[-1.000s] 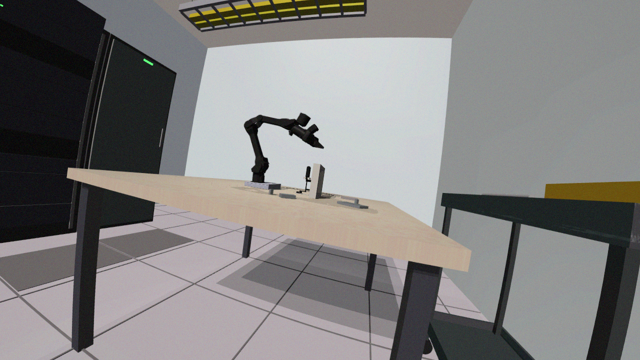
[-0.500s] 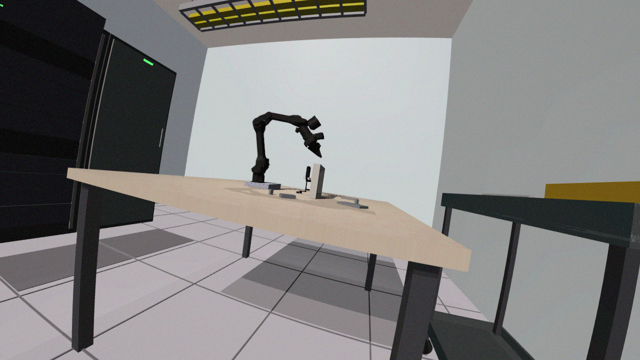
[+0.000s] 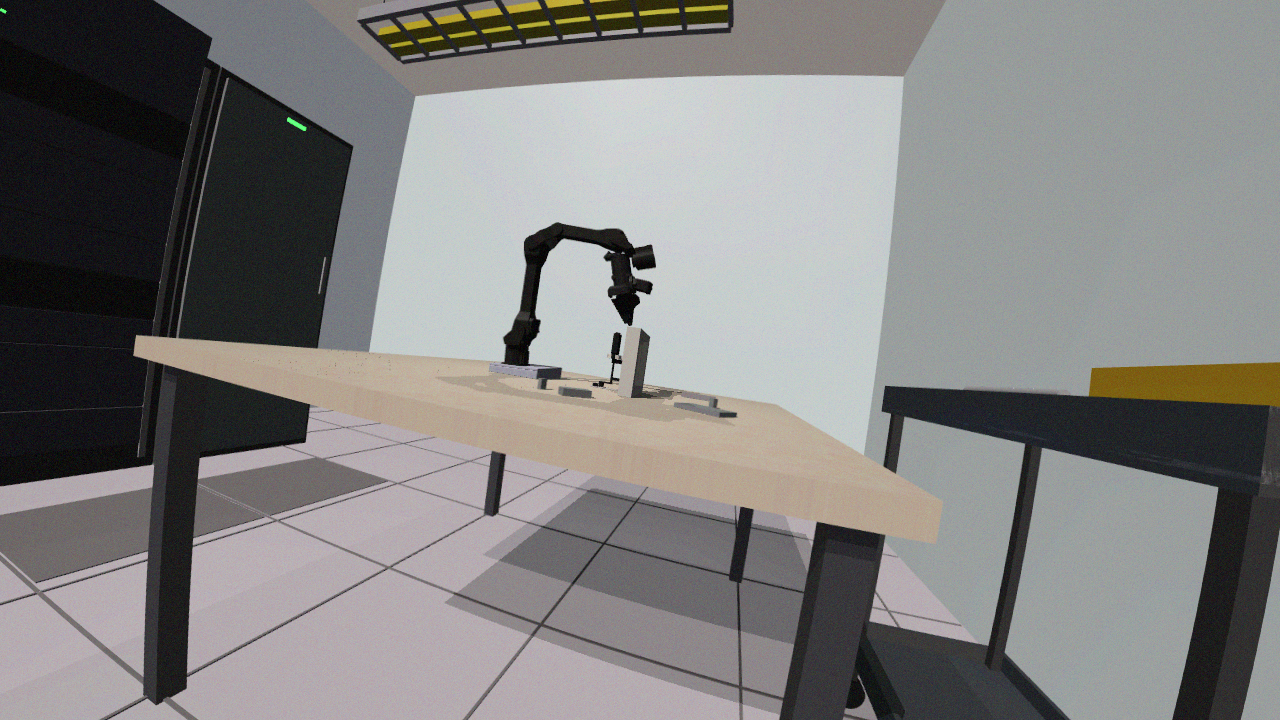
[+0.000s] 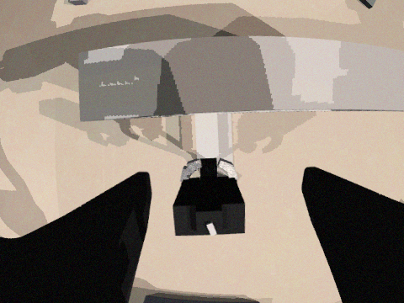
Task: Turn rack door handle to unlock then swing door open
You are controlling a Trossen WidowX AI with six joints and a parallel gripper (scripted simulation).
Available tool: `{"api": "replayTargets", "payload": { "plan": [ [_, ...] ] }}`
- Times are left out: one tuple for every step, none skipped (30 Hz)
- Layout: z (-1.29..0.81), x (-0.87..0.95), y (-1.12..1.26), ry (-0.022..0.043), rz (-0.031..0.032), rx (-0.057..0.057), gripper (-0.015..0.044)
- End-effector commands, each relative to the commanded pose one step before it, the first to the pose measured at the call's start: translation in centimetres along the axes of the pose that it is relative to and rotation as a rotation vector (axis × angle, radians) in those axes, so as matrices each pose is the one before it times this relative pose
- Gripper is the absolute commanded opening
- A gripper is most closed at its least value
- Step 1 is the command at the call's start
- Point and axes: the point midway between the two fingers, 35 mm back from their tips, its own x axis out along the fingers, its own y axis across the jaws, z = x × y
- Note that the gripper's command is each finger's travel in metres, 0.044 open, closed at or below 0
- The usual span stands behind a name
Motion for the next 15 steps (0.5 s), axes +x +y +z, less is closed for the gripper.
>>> {"api": "replayTargets", "payload": {
  "plan": [
    [-0.641, 0.058, 0.34, 0.09002, -0.00625, -0.0061, 0.0296],
    [-0.222, 0.038, 0.083, 0.02766, -0.00154, -0.003, 0.0296],
    [-0.222, 0.033, 0.082, 0.02765, -0.00166, -0.003, 0.0296],
    [-0.223, 0.028, 0.081, 0.02764, -0.00178, -0.0031, 0.0296],
    [-0.223, 0.024, 0.08, 0.02763, -0.0019, -0.0031, 0.0296],
    [-0.223, 0.019, 0.078, 0.02762, -0.00202, -0.0031, 0.0296],
    [-0.185, 0.012, 0.064, 0.02278, -0.00176, -0.0026, 0.0296],
    [-0.111, 0.006, 0.038, 0.01366, -0.00109, -0.0016, 0.0296],
    [-0.037, 0.002, 0.013, 0.00455, -0.00037, -0.0005, 0.0296],
    [0.0, 0.0, 0.0, 0.0, 0.0, 0.0, 0.0296],
    [0.004, 0.026, 0.0, 0.0, 0.0, 0.0, 0.0296],
    [0.011, 0.079, 0.001, -0.00001, 0.0, 0.0, 0.0296],
    [0.018, 0.132, 0.001, -0.00002, 0.0, 0.0, 0.0296],
    [0.021, 0.16, 0.001, -0.00003, -0.00001, 0.0, 0.0296],
    [0.02, 0.16, 0.001, -0.00003, -0.00001, 0.0, 0.0296]
  ]
}}
